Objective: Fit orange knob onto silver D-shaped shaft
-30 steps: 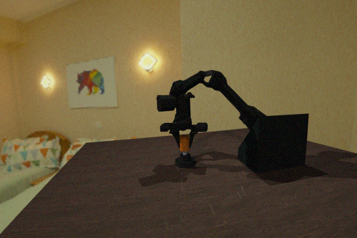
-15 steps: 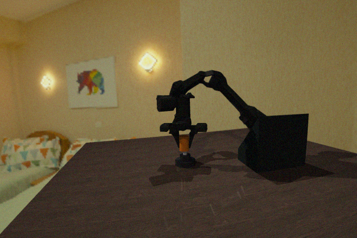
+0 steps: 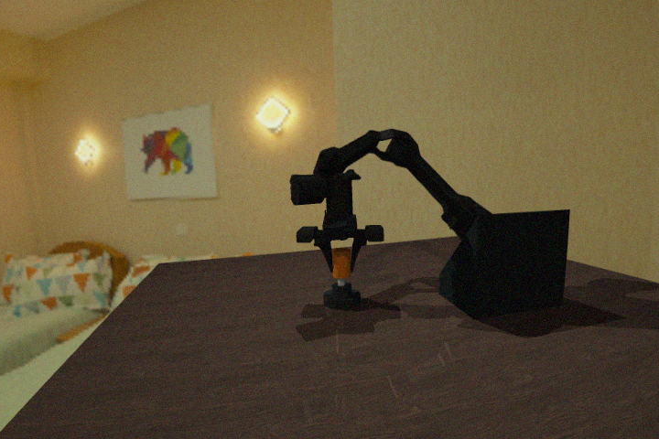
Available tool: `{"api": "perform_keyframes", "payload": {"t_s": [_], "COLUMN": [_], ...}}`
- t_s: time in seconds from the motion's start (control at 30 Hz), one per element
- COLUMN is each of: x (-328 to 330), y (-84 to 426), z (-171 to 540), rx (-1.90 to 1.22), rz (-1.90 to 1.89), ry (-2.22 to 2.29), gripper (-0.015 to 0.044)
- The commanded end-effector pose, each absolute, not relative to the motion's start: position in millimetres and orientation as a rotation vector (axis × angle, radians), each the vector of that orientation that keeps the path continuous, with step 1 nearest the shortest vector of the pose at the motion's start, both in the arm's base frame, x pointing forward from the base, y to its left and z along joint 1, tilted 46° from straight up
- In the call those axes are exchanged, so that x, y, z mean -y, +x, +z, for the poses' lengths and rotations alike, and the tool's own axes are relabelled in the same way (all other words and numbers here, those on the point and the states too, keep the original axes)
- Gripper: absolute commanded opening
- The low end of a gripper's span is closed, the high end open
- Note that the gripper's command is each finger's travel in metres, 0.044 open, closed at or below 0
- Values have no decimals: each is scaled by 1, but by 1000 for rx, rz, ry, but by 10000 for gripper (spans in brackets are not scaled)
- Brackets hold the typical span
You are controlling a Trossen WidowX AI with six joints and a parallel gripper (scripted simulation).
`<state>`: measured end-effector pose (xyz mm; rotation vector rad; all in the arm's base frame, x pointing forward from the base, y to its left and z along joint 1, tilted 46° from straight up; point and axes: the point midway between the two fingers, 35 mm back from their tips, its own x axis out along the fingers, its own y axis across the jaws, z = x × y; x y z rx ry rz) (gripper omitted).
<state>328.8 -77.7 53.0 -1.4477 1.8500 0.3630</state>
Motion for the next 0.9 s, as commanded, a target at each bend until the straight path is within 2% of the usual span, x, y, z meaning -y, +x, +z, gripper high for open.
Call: {"api": "perform_keyframes", "payload": {"t_s": [0.0, 0.87], "x": [74, 79], "y": [329, 331], "z": [51, 54], "rx": [-1851, -1851], "rz": [483, 482], "ry": [-1531, -1531], "gripper": [0, 0]}}
